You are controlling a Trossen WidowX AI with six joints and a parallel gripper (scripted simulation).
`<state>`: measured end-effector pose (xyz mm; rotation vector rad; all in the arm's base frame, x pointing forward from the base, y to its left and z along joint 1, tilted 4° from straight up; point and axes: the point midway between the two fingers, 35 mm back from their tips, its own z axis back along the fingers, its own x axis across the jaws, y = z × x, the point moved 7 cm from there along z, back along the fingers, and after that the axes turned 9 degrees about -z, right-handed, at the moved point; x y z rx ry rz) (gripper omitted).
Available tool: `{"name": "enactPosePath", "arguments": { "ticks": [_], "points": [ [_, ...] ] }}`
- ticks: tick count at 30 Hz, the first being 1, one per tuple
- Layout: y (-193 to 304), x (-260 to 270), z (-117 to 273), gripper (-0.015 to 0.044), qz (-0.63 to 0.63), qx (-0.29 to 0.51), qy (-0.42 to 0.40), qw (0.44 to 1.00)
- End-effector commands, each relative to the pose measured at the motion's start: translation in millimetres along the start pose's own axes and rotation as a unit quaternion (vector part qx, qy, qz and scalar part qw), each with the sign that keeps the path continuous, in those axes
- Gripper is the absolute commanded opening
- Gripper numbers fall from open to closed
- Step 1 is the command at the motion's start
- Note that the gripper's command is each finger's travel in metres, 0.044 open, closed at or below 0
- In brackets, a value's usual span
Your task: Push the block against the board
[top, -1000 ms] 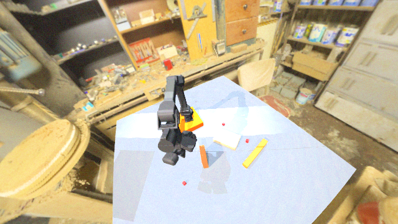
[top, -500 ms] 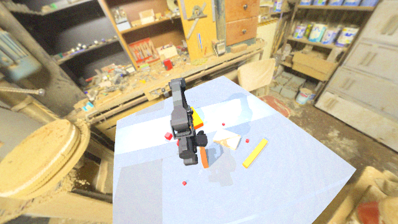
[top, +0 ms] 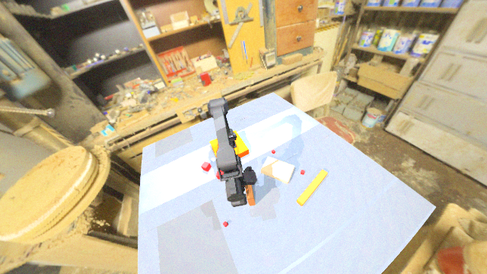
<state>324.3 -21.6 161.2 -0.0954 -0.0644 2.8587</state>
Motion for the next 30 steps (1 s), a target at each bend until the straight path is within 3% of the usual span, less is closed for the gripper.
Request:
{"name": "enactPosePath", "arguments": {
  "ticks": [1, 30],
  "points": [
    [-2.0, -0.9, 1.1, 0.0000, -0.001, -0.001, 0.007, 1.000],
    [-41.7, 3.8, 1.3, 0.0000, -0.001, -0.002, 0.007, 1.000]
  ]
}}
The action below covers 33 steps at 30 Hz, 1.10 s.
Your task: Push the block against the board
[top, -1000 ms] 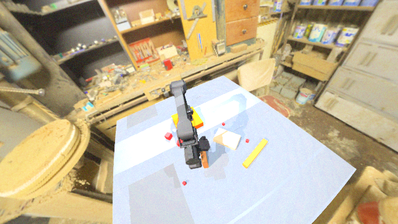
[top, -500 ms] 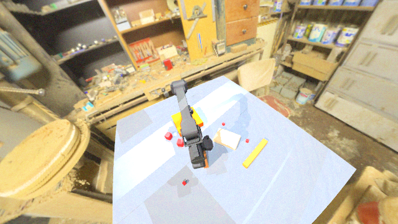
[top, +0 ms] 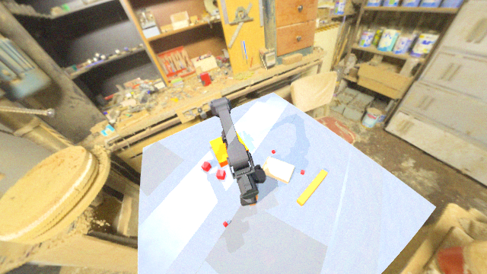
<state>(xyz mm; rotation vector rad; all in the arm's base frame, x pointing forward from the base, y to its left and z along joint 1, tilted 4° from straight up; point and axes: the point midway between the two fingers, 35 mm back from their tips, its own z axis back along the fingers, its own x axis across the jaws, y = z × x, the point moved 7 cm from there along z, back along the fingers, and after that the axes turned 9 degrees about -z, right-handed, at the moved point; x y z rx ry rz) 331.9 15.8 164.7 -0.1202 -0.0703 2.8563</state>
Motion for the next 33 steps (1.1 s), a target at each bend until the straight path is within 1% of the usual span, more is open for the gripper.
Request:
{"name": "enactPosePath", "arguments": {
  "ticks": [1, 13, 33],
  "points": [
    [-4.8, 1.2, -0.3, 0.0000, -0.001, 0.001, -0.001, 1.000],
    [-19.7, 4.3, -0.2, 0.0000, -0.001, 0.000, -0.002, 1.000],
    [10.0, -1.6, -0.3, 0.0000, -0.001, 0.001, -0.001, 1.000]
  ]
}}
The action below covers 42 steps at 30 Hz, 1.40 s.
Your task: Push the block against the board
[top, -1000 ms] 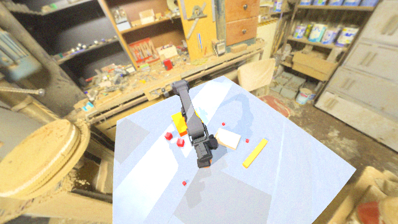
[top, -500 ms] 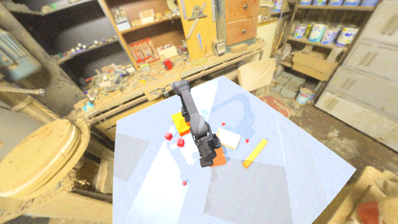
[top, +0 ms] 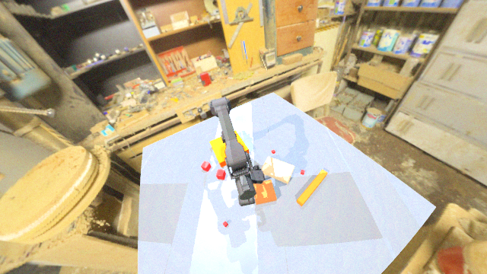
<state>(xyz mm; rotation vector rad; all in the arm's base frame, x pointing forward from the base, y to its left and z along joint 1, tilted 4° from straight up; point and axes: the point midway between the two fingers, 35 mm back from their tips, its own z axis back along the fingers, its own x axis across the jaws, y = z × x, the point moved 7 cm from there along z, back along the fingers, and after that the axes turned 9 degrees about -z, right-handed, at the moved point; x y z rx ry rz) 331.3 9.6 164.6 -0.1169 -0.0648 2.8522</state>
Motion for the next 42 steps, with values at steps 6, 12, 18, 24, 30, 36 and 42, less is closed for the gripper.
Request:
{"name": "enactPosePath", "arguments": {
  "ticks": [6, 12, 18, 24, 30, 36, 42],
  "points": [
    [13.7, -1.8, -0.6, 0.0000, 0.001, 0.000, 0.000, 1.000],
    [14.7, -3.2, 18.3, 0.0000, 0.000, 0.001, 0.001, 1.000],
    [15.3, -2.2, 49.5, 0.0000, 0.001, 0.000, 0.000, 1.000],
    [15.3, -2.2, 49.5, 0.0000, 0.001, 0.000, 0.000, 1.000],
    [15.3, -2.2, 49.5, 0.0000, 0.001, 0.000, 0.000, 1.000],
    [15.3, -2.2, 49.5, 0.0000, 0.001, 0.000, 0.000, 1.000],
    [15.3, -2.2, 49.5, 0.0000, 0.001, 0.000, 0.000, 1.000]
  ]
}}
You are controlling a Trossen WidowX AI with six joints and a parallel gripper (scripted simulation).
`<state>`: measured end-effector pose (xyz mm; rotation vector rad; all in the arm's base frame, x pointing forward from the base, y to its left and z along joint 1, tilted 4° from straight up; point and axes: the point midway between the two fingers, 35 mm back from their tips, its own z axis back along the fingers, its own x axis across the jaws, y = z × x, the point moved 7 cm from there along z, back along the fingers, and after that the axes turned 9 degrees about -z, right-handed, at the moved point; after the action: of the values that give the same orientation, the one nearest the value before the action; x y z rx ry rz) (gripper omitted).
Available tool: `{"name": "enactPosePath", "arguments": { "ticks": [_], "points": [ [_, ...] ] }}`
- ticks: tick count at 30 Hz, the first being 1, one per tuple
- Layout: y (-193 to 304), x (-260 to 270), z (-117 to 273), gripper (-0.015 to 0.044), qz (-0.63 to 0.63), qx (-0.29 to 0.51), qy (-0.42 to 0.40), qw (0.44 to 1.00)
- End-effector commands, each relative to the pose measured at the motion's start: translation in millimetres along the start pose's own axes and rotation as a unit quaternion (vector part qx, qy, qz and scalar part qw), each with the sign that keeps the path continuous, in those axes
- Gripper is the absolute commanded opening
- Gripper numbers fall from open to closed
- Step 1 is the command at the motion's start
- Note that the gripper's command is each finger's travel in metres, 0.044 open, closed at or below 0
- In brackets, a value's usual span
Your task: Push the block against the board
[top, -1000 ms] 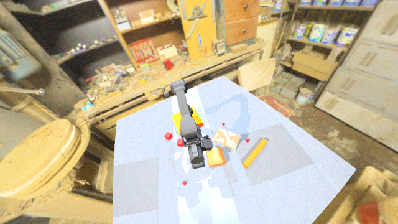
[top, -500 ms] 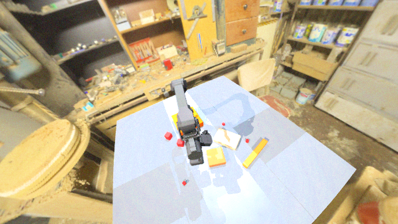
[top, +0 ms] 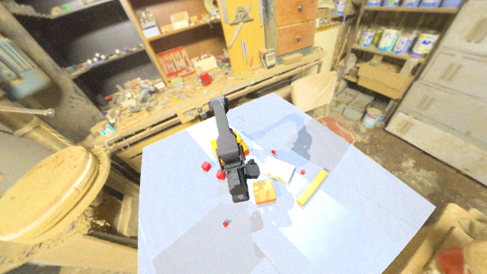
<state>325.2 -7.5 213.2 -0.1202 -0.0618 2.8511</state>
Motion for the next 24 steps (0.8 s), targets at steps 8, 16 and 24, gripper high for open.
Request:
{"name": "enactPosePath", "arguments": {
  "ticks": [8, 16, 24],
  "points": [
    [-0.2, -0.3, -0.2, 0.0000, -0.003, 0.000, 0.000, 1.000],
    [-10.8, -12.8, -9.2, 0.0000, -0.130, -0.001, 0.000, 0.991],
    [-22.8, -25.7, -20.0, 0.0000, -0.267, -0.002, 0.000, 0.964]
  ]
}}
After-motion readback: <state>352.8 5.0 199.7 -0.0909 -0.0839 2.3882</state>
